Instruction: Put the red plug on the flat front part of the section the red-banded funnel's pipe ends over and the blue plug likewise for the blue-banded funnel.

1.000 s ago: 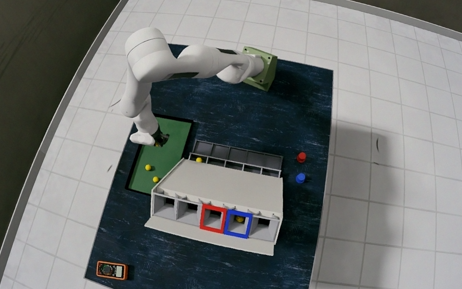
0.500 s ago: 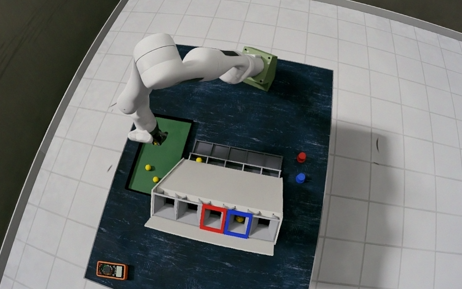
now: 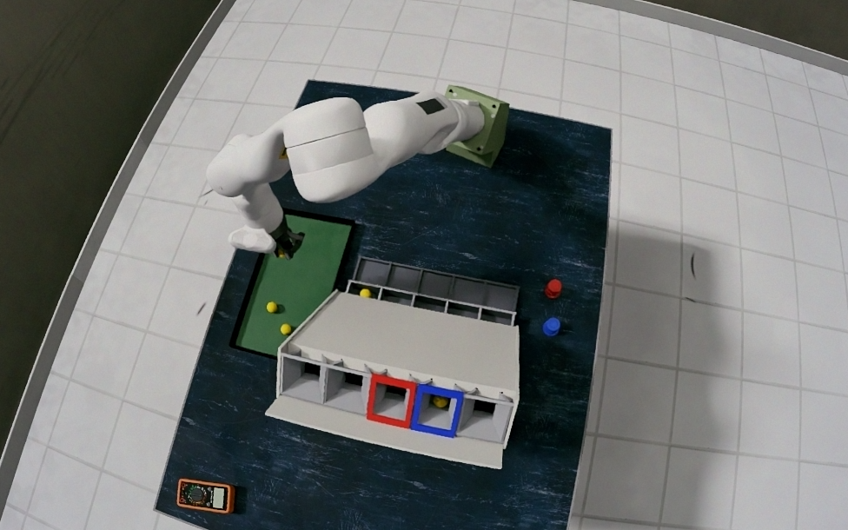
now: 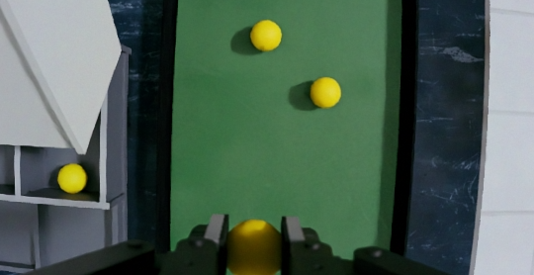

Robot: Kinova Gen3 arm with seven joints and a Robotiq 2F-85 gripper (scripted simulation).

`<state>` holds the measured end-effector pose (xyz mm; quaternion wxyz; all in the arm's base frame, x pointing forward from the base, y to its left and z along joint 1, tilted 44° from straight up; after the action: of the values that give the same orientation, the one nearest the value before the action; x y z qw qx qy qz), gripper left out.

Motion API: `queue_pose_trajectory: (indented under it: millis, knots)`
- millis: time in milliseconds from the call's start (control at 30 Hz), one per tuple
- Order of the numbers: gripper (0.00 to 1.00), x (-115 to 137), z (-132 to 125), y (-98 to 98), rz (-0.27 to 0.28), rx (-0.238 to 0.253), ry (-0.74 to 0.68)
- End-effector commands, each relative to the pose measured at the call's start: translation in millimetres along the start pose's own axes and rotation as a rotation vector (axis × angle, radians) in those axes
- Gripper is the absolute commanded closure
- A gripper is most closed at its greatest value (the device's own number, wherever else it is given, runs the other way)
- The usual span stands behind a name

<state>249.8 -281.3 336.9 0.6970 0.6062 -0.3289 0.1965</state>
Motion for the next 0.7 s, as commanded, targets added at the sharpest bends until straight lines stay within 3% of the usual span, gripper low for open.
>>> queue_pose_trajectory:
  millis: [0, 33, 233, 500, 567, 600, 667]
  knots:
    - [1.00, -0.1, 0.7, 0.6, -0.001, -0.004, 0.000]
    - [1.00, 19.3, -46.0, 49.0, 0.001, 0.000, 0.000]
    - [1.00, 26.1, -60.1, 59.5, 0.001, 0.000, 0.000]
    - [1.00, 41.3, -98.7, 104.0, 0.001, 0.000, 0.000]
    - [1.00, 41.3, -98.7, 104.0, 0.001, 0.000, 0.000]
    - [1.00, 54.4, -120.6, 116.2, 0.006, 0.016, 0.001]
    - [1.00, 57.4, -130.1, 127.7, 0.006, 0.016, 0.001]
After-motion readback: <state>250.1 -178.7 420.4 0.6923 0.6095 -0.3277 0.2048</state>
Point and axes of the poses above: the point where the finger pads meet when closed, its own y axis back along the fingers, its own z axis across the jaws, x = y × z, the point moved 3 cm from there along y, back along the fingers, and after that the axes turned 10 degrees about -y, right-handed, at the moved point
